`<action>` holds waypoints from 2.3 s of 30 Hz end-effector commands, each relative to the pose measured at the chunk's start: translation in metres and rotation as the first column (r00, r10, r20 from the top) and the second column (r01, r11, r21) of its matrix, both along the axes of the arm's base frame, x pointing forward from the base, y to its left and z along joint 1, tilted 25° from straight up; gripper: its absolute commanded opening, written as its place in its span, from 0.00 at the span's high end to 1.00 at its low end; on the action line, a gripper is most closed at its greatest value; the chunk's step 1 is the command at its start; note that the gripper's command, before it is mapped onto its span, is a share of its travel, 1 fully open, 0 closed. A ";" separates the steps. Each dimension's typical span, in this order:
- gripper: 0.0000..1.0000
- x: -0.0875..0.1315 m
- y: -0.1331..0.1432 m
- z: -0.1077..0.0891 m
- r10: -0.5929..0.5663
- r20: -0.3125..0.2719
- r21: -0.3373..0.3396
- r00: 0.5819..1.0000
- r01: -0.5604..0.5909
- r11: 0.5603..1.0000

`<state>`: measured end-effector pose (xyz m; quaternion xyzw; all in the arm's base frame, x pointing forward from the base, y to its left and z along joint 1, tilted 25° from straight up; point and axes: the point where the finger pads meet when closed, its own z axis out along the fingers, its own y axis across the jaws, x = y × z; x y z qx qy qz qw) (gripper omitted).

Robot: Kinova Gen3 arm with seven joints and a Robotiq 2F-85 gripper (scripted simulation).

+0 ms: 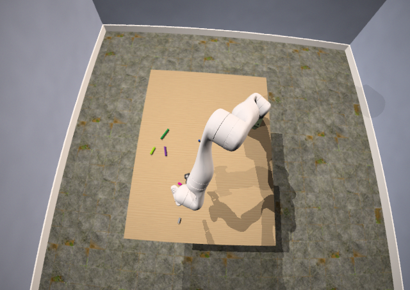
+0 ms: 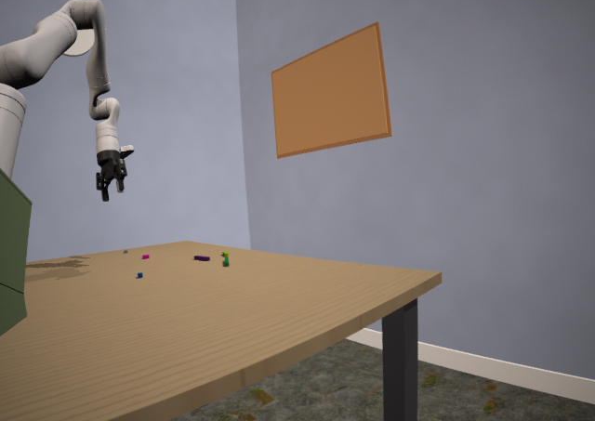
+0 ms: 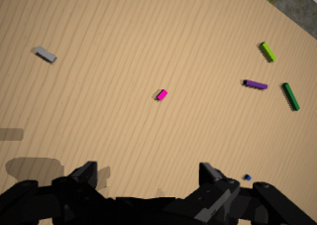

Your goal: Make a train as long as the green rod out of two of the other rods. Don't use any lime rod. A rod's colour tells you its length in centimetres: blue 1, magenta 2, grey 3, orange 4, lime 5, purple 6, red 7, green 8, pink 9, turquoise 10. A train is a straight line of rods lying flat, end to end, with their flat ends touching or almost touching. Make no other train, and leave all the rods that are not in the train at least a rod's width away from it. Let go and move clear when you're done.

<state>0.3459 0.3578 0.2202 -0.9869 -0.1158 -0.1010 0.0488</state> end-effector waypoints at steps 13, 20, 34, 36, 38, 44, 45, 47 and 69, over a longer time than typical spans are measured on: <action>0.00 0.022 -0.015 -0.024 -0.018 -0.032 0.024 0.999 0.019 1.000; 0.00 0.032 -0.022 -0.036 -0.026 -0.046 0.039 0.999 0.028 0.999; 0.00 0.041 -0.030 -0.047 -0.035 -0.059 0.054 0.998 0.038 0.998; 0.00 0.041 -0.030 -0.047 -0.035 -0.059 0.054 0.998 0.038 0.998; 0.00 0.051 -0.038 -0.058 -0.044 -0.070 0.070 0.997 0.049 0.996; 0.00 0.051 -0.038 -0.058 -0.044 -0.070 0.070 0.997 0.049 0.996; 0.00 0.051 -0.038 -0.058 -0.044 -0.070 0.070 0.997 0.049 0.996; 0.00 0.060 -0.047 -0.069 -0.055 -0.080 0.087 0.995 0.062 0.994; 0.00 0.078 -0.065 -0.090 -0.078 -0.097 0.122 0.992 0.090 0.988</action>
